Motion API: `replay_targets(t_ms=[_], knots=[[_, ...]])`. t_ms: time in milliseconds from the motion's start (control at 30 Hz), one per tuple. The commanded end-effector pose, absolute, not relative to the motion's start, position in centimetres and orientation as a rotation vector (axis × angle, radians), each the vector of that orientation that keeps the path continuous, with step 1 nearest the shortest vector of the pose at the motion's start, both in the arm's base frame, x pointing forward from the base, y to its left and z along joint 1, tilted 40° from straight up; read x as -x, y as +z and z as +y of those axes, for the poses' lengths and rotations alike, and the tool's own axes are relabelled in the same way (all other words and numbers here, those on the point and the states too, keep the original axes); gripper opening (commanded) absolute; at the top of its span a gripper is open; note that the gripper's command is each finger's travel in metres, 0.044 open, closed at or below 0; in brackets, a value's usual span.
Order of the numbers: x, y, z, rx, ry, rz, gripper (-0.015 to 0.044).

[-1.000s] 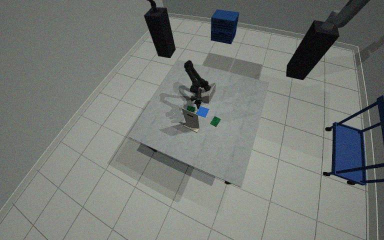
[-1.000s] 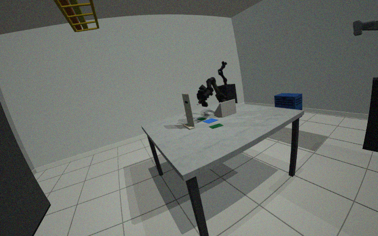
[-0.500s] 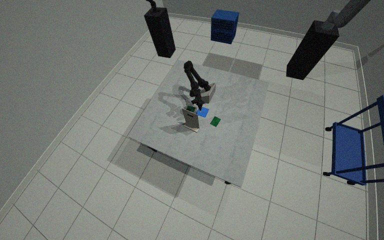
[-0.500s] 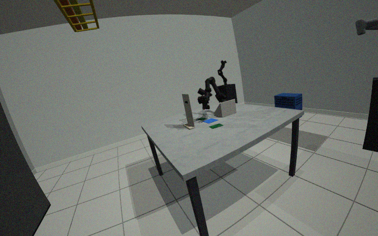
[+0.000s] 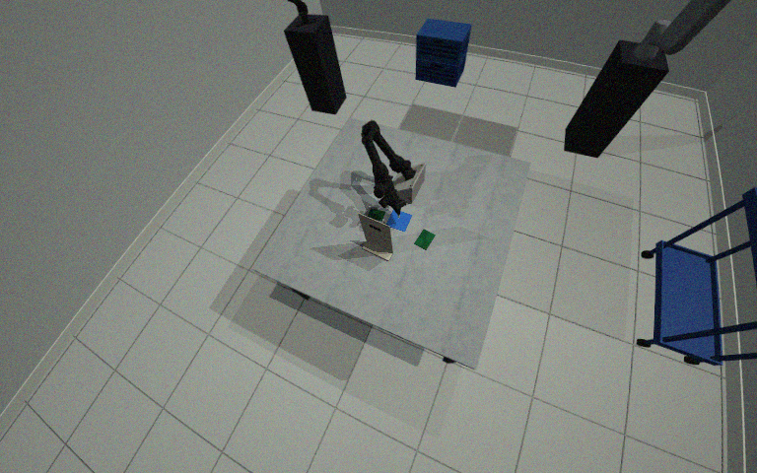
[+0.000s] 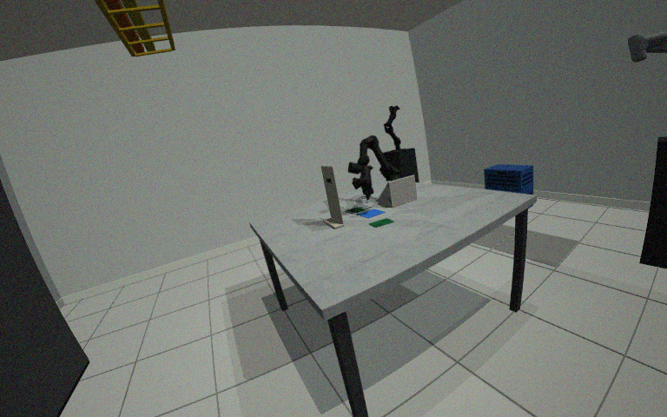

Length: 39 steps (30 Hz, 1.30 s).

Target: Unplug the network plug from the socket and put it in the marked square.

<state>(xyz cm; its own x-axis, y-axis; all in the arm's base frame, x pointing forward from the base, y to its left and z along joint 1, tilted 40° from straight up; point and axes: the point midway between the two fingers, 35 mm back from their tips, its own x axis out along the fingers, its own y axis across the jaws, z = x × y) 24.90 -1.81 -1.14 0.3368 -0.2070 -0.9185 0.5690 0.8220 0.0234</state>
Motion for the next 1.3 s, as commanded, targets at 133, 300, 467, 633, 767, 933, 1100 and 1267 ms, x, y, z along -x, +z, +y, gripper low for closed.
replay_targets(t_ms=[133,300,467,633,767,933,1100,1267], knots=[[-24.2,-1.5,-2.1,-0.357,-0.529,1.174,0.0000],[-24.2,-2.0,-2.6,-0.357,-0.529,1.175,0.0000],[-24.2,-2.6,-3.1,-0.357,-0.529,1.175,0.0000],[-24.2,-3.2,-3.5,-0.357,-0.529,1.176,0.0000],[-24.2,-3.7,-3.9,-0.356,-0.530,1.176,0.0000],[-24.1,-4.2,-4.4,-0.356,-0.530,1.176,0.0000],[-24.0,-4.8,-4.9,-0.356,-0.530,1.175,0.0000],[-23.8,-5.3,-5.4,-0.355,-0.530,1.175,0.0000]])
